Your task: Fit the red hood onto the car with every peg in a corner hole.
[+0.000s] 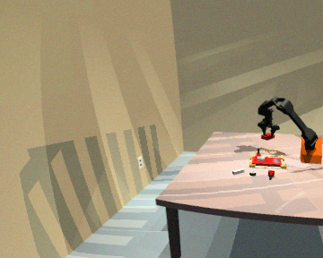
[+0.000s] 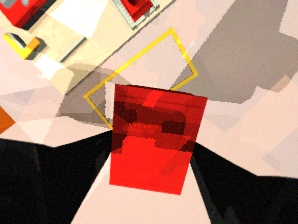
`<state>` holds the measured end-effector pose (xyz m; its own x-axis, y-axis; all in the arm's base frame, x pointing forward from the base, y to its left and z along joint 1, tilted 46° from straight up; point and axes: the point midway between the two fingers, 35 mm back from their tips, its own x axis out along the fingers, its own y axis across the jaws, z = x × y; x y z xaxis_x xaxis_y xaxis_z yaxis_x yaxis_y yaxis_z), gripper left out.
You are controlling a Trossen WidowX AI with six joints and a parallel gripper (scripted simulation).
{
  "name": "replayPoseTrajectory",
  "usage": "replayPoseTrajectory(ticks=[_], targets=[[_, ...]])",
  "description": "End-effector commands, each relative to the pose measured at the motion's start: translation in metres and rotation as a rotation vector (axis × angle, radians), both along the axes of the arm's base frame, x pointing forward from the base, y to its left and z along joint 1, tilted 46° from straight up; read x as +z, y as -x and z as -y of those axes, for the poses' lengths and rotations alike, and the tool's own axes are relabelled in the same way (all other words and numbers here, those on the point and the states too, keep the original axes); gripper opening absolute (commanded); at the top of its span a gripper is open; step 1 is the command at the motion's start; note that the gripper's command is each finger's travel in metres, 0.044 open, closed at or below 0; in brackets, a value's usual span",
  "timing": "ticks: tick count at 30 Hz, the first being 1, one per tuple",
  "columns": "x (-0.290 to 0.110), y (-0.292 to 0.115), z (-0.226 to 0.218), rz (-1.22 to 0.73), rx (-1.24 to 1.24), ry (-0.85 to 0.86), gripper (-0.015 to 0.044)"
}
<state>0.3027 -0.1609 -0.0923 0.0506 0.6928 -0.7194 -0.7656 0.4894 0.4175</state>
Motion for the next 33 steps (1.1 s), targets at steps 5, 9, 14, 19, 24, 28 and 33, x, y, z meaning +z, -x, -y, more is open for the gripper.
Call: replayPoseTrajectory(ticks=[5, 9, 14, 19, 24, 28, 33], targets=[[0.024, -0.014, -0.018, -0.072, -0.079, -0.002, 0.0], [0.035, -0.021, -0.026, -0.104, -0.114, -0.002, 0.0], [0.049, -0.028, -0.038, -0.145, -0.158, -0.002, 0.0], [0.062, -0.034, -0.05, -0.185, -0.202, -0.003, 0.0], [0.076, -0.04, -0.062, -0.225, -0.246, -0.006, 0.0], [0.087, -0.044, -0.073, -0.257, -0.28, -0.009, 0.0], [0.1, -0.047, -0.086, -0.297, -0.323, -0.014, 0.0]])
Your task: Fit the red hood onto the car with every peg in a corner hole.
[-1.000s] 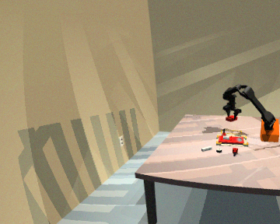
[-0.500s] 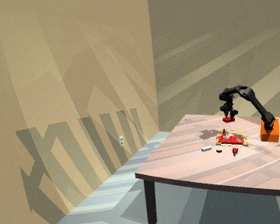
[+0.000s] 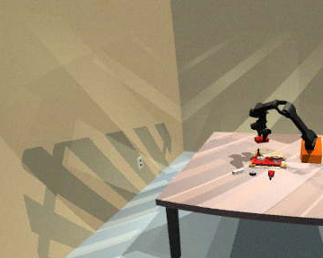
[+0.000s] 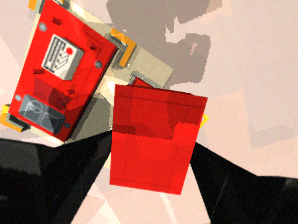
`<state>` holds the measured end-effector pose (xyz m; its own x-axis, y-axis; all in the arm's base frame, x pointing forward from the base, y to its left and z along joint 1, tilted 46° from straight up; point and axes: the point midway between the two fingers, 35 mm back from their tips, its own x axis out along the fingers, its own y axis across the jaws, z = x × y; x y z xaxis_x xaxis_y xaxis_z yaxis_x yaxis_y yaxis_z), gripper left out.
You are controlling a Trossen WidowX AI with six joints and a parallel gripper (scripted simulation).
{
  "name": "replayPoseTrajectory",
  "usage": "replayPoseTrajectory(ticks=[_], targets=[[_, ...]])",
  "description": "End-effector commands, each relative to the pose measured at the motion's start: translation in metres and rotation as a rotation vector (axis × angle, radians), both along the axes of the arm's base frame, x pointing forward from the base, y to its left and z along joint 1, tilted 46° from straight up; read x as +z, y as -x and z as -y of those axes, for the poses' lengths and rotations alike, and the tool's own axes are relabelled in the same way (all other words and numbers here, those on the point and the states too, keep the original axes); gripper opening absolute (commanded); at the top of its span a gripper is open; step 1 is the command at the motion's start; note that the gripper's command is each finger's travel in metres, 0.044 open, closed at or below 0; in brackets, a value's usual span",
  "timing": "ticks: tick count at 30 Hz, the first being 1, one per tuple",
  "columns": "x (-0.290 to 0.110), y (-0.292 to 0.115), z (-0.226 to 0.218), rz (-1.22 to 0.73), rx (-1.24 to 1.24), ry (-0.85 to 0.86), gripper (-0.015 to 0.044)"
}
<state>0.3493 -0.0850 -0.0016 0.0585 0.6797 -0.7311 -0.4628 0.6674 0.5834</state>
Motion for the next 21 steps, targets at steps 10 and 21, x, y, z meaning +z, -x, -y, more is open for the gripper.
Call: replayPoseTrajectory(ticks=[10, 21], targets=[[0.036, -0.005, -0.038, -0.112, -0.119, -0.024, 0.0], [0.065, -0.006, -0.07, -0.201, -0.209, -0.043, 0.0]])
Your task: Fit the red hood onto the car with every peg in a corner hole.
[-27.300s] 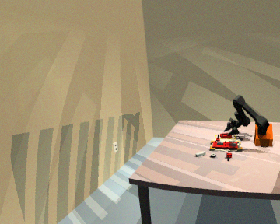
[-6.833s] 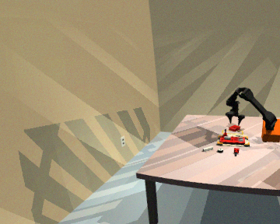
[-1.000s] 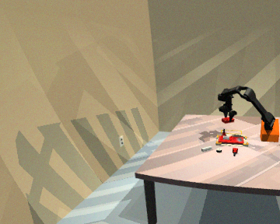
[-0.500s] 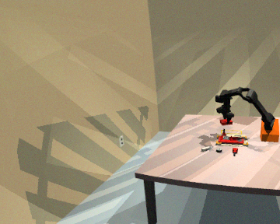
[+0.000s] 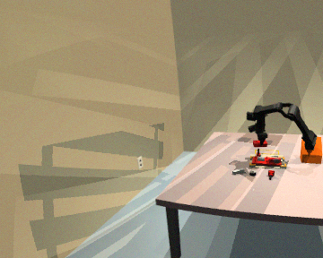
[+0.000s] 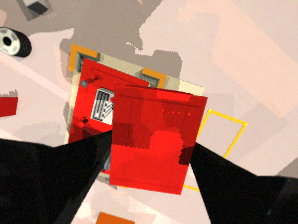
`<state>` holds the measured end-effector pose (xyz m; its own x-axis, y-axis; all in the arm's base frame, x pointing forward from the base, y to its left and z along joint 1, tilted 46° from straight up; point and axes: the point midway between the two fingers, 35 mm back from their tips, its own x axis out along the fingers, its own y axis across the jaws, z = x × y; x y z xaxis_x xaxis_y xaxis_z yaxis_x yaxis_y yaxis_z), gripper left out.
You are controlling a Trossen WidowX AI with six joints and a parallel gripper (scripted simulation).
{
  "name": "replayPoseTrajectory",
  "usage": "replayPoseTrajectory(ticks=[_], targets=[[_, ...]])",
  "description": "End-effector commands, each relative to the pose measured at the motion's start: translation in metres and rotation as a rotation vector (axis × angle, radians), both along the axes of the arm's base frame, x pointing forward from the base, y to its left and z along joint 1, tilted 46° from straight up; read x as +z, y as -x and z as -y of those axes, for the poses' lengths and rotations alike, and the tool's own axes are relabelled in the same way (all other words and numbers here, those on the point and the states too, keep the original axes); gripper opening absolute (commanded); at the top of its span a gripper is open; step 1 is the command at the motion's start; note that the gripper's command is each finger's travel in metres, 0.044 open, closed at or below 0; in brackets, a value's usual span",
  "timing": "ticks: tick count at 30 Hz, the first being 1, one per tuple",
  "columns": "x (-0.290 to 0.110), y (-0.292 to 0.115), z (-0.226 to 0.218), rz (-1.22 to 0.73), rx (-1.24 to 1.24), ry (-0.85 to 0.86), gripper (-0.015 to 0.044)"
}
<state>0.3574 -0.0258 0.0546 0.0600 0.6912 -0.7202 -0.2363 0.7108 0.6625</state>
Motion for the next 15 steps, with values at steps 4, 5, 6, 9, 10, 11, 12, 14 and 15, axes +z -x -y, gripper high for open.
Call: replayPoseTrajectory(ticks=[4, 5, 6, 9, 10, 11, 12, 14, 15], targets=[[0.019, 0.003, -0.022, -0.067, -0.064, -0.022, 0.0], [0.022, 0.004, -0.025, -0.076, -0.072, -0.024, 0.0], [0.024, 0.005, -0.028, -0.084, -0.08, -0.026, 0.0], [0.032, 0.007, -0.037, -0.109, -0.103, -0.033, 0.0], [0.034, 0.007, -0.039, -0.118, -0.111, -0.035, 0.0], [0.036, 0.008, -0.042, -0.126, -0.119, -0.038, 0.0], [0.039, 0.009, -0.045, -0.135, -0.126, -0.04, 0.0], [0.044, 0.011, -0.051, -0.152, -0.141, -0.045, 0.0], [0.045, 0.011, -0.053, -0.159, -0.147, -0.047, 0.0]])
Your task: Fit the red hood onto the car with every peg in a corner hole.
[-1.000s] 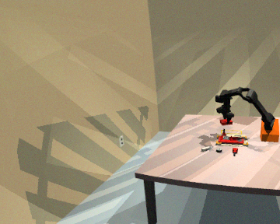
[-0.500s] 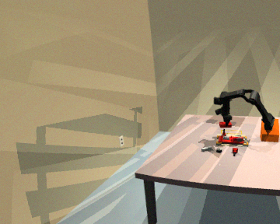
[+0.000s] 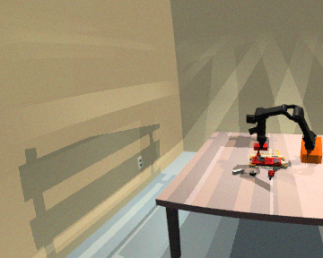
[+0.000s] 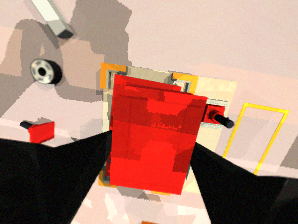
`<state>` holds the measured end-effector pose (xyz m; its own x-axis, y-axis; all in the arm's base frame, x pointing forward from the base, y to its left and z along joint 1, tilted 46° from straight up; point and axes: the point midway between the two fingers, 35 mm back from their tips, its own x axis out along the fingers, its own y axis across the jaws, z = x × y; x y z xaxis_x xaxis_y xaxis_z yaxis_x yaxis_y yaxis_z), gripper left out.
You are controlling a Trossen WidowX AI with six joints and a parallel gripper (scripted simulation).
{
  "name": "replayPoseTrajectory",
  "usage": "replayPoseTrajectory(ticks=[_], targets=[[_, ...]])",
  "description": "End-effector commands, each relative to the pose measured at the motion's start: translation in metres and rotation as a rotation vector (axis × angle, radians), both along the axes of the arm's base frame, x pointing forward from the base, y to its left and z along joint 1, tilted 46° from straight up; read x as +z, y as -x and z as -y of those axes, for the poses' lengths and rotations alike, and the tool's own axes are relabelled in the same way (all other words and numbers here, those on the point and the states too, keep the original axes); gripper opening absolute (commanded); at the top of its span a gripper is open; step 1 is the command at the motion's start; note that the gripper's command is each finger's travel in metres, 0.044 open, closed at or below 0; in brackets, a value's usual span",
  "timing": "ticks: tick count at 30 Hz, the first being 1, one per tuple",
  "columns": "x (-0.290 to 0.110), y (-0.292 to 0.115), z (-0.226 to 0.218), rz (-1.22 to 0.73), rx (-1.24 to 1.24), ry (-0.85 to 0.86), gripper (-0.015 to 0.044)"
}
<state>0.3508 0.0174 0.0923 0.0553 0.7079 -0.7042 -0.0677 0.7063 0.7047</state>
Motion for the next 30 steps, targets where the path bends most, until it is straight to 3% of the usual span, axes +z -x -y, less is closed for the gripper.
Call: replayPoseTrajectory(ticks=[1, 30], targets=[[0.009, 0.005, -0.011, -0.04, -0.033, -0.015, 0.0], [-0.024, 0.006, -0.049, -0.041, -0.034, -0.018, 0.0]])
